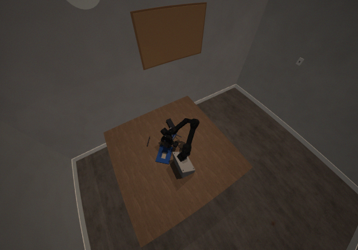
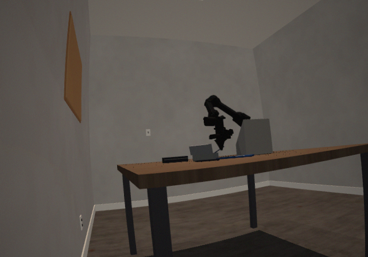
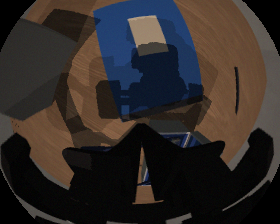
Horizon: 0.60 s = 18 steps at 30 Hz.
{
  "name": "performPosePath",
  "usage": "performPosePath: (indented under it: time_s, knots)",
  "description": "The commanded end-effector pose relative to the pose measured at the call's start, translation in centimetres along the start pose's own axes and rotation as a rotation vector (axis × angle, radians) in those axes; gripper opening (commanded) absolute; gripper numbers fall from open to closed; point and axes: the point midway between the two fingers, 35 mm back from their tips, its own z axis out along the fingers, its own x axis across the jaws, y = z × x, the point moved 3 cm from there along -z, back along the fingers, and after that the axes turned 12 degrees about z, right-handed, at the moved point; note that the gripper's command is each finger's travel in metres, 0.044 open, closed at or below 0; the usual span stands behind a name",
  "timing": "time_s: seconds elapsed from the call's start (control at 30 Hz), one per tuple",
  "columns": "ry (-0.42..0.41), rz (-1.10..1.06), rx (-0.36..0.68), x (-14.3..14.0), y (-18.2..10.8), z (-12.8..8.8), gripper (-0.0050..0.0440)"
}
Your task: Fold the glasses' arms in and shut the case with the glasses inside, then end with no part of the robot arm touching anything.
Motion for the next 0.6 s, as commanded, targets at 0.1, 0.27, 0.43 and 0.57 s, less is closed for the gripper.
performPosePath:
  time_s: [0.1,0.27,0.43,0.57]
  knots:
    - [0.005,-0.007,0.002,0.2,0.1,0.5,0.0000]
    - [0.005,-0.007,0.002,0.1,-0.3,0.5,0.0000]
    - [0.005,-0.007,0.002,0.0,-0.9,0.5,0.0000]
    - [0.005,-0.007,0.002,-0.1,-1.2,0.5,0.0000]
